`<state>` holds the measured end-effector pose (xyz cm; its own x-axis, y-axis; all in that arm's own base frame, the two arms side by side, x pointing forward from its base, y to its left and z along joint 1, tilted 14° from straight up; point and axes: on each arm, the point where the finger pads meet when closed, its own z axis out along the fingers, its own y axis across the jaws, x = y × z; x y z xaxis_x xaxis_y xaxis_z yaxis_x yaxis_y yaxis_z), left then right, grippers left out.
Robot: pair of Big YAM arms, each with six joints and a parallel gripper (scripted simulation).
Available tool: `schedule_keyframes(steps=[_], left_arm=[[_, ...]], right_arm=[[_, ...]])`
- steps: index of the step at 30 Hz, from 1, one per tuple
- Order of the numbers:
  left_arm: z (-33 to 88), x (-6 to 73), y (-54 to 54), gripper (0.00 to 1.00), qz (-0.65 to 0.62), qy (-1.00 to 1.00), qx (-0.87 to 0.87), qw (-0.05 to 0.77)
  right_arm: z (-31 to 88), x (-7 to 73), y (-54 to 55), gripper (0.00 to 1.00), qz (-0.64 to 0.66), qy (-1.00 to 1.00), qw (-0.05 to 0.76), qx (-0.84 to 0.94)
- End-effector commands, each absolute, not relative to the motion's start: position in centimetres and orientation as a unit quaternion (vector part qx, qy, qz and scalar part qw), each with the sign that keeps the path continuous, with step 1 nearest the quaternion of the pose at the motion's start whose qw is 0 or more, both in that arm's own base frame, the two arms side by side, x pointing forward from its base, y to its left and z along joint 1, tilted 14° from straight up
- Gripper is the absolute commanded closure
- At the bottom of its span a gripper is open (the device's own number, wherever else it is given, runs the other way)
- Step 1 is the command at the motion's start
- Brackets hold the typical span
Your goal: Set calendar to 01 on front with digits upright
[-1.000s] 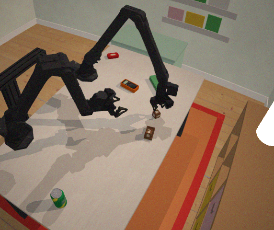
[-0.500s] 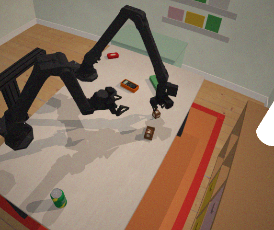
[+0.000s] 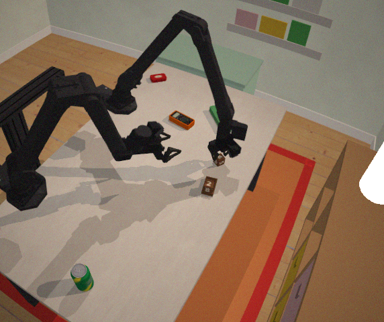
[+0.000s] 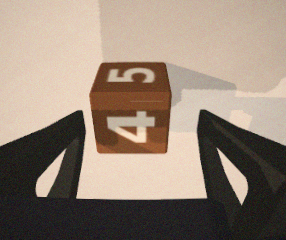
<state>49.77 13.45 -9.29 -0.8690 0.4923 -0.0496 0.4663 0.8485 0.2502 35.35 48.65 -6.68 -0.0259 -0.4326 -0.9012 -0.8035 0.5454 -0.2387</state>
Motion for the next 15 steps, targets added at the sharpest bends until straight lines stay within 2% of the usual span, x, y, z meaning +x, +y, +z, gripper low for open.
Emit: schedule_keyframes(steps=[1,15], left_arm=[[-10.5,50.3,14.4,0.36,0.117,0.961,0.244,0.056],[-11.7,50.5,14.6,0.36,0.116,0.961,0.247,0.055]], right_arm=[[-5.5,36.3,49.3,0.00,0.177,0.688,0.553,-0.435],[-5.5,36.3,49.3,0.00,0.177,0.688,0.553,-0.435]])
